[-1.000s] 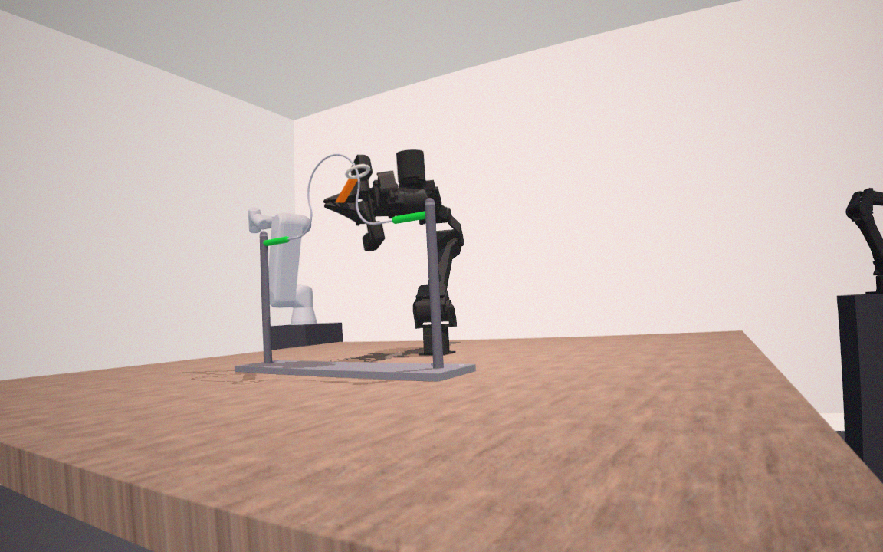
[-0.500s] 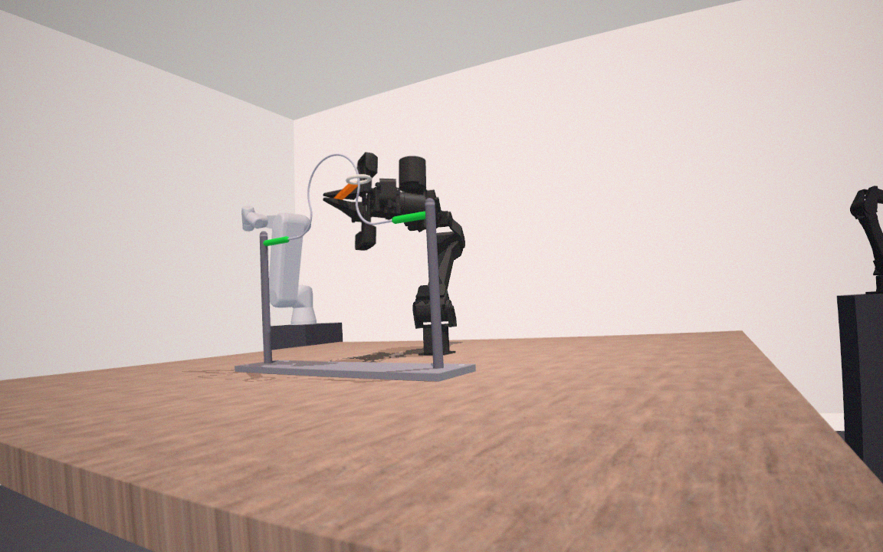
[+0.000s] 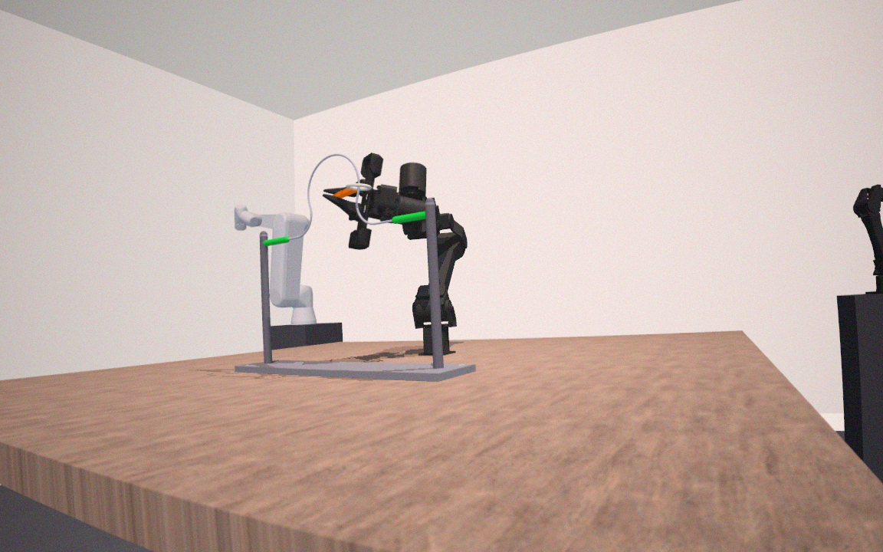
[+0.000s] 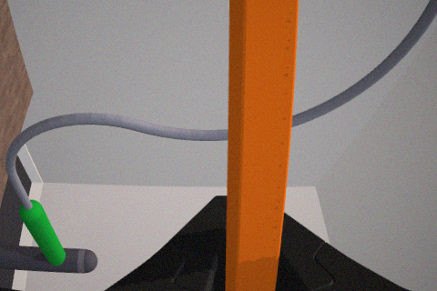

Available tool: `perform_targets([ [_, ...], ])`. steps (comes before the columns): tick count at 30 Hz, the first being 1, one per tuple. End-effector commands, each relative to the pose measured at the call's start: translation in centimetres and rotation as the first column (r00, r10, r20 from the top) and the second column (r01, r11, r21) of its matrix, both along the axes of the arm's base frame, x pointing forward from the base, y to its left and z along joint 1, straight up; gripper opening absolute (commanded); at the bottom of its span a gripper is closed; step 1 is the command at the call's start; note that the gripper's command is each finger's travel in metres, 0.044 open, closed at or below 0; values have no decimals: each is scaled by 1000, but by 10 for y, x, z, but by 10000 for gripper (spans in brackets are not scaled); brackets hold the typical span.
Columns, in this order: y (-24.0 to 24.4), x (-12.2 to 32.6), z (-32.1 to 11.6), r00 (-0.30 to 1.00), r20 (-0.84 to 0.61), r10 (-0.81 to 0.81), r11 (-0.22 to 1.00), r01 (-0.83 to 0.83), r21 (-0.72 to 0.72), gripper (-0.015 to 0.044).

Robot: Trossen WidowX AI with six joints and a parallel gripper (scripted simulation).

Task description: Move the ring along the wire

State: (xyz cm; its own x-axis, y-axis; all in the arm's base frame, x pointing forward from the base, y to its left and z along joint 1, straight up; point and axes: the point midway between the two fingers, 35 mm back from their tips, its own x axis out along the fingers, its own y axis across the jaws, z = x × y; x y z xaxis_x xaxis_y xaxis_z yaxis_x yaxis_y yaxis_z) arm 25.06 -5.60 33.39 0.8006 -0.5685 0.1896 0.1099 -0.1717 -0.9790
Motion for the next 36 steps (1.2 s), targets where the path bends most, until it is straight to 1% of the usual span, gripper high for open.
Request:
perform_targets([
  [1,0,0,-3,1000,-7,1,999,-1,-43,-150],
  [10,-3,0,-12,1000,-6,1,999,-1,-40,-150],
  [18,-6,0,-27,1000,0,2,999,-2,39,-150],
  [27,-6,1,-51,1000,12,3,981,-5,196,-150],
  [36,0,1,-78,1000,25,3,926,-12,377,-150],
])
